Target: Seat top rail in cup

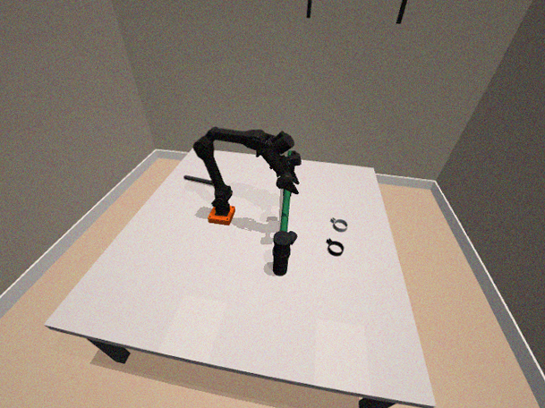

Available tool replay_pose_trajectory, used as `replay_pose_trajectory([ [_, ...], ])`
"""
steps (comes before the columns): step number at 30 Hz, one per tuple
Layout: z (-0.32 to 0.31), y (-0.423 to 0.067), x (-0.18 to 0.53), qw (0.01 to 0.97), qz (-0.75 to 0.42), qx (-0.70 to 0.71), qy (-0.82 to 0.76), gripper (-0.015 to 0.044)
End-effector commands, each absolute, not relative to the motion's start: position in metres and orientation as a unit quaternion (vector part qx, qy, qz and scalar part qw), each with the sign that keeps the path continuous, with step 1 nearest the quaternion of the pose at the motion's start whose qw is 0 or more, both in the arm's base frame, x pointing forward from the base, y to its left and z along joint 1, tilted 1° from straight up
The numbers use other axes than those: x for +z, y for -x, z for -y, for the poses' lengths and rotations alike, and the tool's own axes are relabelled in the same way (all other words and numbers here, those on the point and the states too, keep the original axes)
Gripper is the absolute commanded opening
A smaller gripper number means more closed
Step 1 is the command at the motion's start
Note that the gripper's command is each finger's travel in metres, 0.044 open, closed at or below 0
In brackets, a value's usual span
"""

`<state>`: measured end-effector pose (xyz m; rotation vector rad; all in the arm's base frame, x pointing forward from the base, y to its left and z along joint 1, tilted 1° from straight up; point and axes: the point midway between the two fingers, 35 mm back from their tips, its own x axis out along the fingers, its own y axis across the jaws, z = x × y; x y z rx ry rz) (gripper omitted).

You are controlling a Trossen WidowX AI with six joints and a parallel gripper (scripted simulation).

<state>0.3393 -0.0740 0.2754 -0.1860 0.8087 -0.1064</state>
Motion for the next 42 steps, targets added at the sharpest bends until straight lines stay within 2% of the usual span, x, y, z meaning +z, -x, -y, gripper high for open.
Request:
replay_pose_trajectory([
  [1, 0.032, -0.301, 0.241, 0.869, -0.492, -0.045, -0.026, 0.0440],
  [13, 0.039, -0.304, 0.240, 0.868, -0.495, -0.031, 0.008, 0.0440],
  [21, 0.099, -0.321, 0.232, 0.827, -0.495, 0.077, 0.255, 0.0440],
  [31, 0.180, -0.324, 0.219, 0.682, -0.468, 0.209, 0.522, 0.0440],
  [42, 0.185, -0.323, 0.218, 0.671, -0.465, 0.217, 0.535, 0.0440],
])
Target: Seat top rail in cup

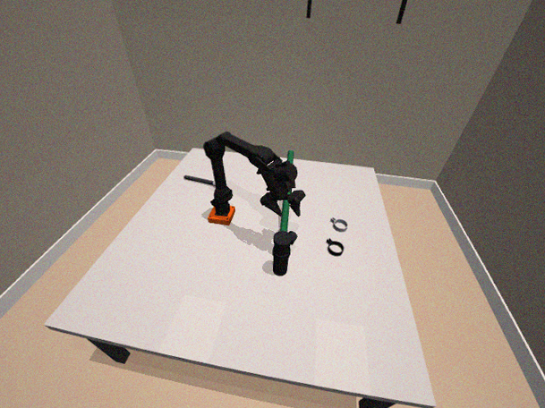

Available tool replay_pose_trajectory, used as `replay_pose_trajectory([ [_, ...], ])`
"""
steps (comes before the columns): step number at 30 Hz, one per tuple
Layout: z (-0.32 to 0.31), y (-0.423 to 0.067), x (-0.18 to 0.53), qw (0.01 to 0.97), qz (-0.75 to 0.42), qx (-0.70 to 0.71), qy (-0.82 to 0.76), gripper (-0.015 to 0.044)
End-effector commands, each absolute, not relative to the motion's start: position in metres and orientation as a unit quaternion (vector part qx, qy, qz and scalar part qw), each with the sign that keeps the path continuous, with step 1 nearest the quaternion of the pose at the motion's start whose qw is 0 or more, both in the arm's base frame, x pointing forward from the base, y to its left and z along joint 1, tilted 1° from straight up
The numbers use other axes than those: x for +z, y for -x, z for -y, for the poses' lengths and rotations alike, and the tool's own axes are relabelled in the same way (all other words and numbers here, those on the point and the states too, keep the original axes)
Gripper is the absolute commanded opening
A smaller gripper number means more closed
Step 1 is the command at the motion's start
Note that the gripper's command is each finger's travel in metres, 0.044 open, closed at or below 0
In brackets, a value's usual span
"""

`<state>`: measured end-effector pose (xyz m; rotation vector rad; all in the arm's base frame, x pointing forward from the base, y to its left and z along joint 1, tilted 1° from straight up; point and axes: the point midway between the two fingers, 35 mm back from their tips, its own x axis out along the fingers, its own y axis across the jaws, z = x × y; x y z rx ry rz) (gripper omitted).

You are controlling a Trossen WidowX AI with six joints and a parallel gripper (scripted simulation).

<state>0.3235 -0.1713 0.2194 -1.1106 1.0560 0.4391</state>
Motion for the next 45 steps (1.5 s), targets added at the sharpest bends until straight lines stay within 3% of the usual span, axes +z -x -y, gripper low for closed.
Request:
replay_pose_trajectory([
  [1, 0.185, -0.323, 0.218, 0.671, -0.465, 0.217, 0.535, 0.0440],
  [8, 0.186, -0.324, 0.213, 0.671, -0.465, 0.217, 0.535, 0.0440],
  [15, 0.186, -0.324, 0.160, 0.671, -0.465, 0.217, 0.536, 0.0440],
  [45, 0.195, -0.344, 0.125, 0.671, -0.465, 0.216, 0.536, 0.0440],
])
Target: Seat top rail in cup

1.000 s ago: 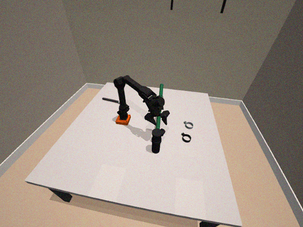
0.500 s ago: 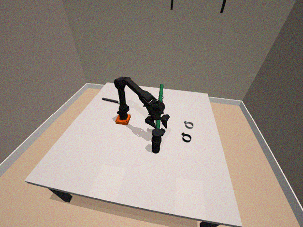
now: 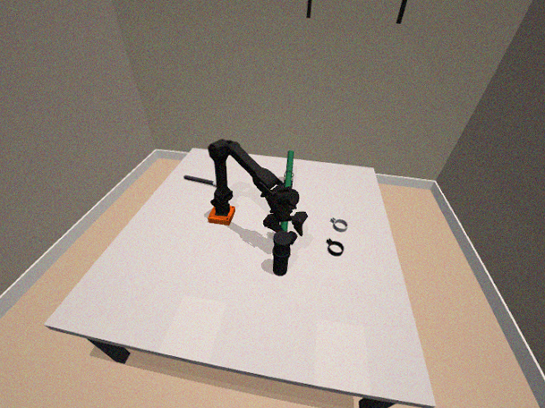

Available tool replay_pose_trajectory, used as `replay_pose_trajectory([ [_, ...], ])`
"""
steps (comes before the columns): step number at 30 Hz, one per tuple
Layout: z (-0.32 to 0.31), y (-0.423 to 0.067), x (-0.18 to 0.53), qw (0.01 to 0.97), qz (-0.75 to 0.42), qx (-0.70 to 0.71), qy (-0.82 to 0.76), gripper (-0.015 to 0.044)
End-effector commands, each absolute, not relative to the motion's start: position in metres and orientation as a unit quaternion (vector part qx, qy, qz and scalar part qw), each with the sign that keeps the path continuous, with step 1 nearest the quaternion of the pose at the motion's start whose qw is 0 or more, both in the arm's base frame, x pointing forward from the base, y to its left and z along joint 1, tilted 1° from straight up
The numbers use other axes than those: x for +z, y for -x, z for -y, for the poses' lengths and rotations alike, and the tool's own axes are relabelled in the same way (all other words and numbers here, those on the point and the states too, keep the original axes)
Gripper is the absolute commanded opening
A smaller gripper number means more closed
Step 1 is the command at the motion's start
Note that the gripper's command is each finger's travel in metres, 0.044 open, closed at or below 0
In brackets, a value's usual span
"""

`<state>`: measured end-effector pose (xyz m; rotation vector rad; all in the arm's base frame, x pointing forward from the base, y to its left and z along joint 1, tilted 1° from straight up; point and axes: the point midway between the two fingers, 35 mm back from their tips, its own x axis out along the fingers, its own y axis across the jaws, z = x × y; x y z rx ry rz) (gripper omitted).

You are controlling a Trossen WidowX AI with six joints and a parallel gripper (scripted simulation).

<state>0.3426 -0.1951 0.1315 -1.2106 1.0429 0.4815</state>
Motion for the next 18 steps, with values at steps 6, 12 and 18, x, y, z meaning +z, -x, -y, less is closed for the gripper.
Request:
replay_pose_trajectory([
  [6, 0.197, -0.349, 0.116, 0.671, -0.464, 0.216, 0.536, 0.0440],
  [12, 0.199, -0.353, 0.108, 0.671, -0.464, 0.216, 0.536, 0.0440],
  [18, 0.200, -0.357, 0.099, 0.671, -0.464, 0.216, 0.536, 0.0440],
])
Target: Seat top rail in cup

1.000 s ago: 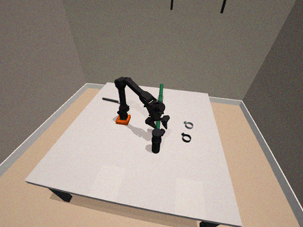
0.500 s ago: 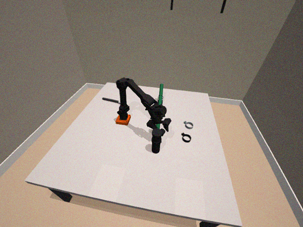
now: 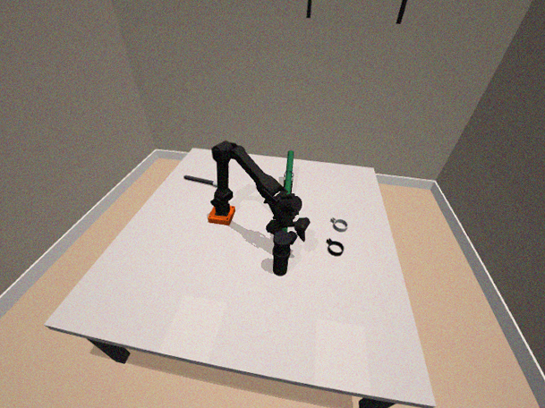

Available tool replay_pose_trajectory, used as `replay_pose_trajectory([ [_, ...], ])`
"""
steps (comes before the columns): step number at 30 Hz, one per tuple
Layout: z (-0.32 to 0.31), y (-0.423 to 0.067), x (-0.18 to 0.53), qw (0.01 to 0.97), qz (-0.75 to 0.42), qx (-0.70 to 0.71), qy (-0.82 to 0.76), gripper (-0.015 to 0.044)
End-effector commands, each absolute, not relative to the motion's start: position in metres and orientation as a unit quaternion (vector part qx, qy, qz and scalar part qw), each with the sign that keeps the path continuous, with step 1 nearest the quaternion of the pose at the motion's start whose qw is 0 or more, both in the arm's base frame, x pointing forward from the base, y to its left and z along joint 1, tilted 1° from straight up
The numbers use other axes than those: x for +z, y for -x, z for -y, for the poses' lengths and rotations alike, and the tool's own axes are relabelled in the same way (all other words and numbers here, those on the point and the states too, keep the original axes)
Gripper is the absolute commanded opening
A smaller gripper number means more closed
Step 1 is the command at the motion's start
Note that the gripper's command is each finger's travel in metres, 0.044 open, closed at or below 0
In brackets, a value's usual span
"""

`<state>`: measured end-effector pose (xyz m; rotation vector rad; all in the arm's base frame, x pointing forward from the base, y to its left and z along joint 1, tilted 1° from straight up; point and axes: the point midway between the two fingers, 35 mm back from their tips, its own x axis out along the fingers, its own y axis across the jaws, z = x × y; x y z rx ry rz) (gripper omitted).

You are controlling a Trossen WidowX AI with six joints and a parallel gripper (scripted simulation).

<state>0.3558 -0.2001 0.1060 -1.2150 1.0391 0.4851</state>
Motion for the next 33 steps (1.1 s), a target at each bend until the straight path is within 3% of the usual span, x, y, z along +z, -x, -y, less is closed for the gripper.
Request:
replay_pose_trajectory([
  [1, 0.2004, -0.3570, 0.0984, 0.671, -0.464, 0.216, 0.536, 0.0440],
  [3, 0.2005, -0.3571, 0.0981, 0.671, -0.464, 0.216, 0.536, 0.0440],
  [16, 0.2005, -0.3571, 0.0981, 0.671, -0.464, 0.216, 0.536, 0.0099],
  [19, 0.2005, -0.3571, 0.0981, 0.671, -0.464, 0.216, 0.536, 0.0079],
  [22, 0.1999, -0.3555, 0.0981, 0.669, -0.459, 0.222, 0.540, 0.0000],
  [33, 0.1974, -0.3482, 0.0977, 0.658, -0.437, 0.250, 0.560, 0.0000],
])
